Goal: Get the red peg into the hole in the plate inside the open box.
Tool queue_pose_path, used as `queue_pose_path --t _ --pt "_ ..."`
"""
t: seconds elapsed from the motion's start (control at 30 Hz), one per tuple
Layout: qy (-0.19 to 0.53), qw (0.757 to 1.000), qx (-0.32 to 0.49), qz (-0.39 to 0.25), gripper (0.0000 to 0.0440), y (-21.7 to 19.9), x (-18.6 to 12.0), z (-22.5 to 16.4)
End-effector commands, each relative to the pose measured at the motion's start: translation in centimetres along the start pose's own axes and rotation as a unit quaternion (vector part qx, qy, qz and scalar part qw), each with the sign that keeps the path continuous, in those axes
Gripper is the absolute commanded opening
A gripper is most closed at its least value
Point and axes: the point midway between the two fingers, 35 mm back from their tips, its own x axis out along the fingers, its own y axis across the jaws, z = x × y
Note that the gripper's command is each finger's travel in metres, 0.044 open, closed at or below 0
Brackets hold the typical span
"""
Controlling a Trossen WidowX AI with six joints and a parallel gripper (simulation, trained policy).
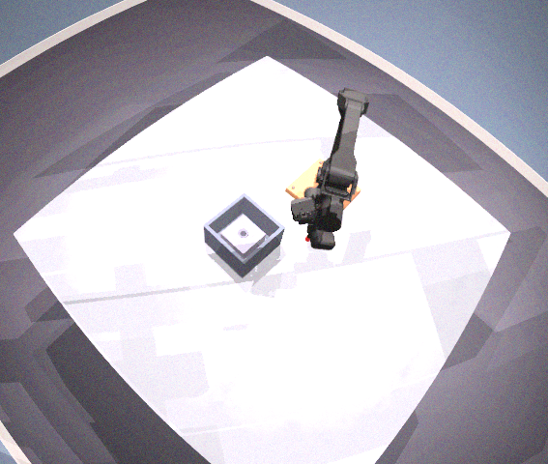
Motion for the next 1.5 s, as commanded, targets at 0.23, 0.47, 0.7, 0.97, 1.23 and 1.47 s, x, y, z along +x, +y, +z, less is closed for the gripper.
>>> queue_pose_path --t 0.23,0.47,0.7,0.97,1.23,1.47 --pt "-0.04 0.999 0.01 0.006 0.0 0.2 -2.0 4.4" --pt "-0.06 0.998 0.03 0.006 0.0 0.0 -2.3 7.4" --pt "-0.077 0.996 0.052 0.003 0.0 -0.4 -2.0 10.2" --pt "-0.091 0.993 0.078 0.001 0.0 -0.9 -1.1 13.1" --pt "-0.092 0.991 0.098 -0.001 0.0003 -1.4 0.2 15.2" --pt "-0.082 0.991 0.107 -0.005 0.0009 -1.7 1.4 16.3"
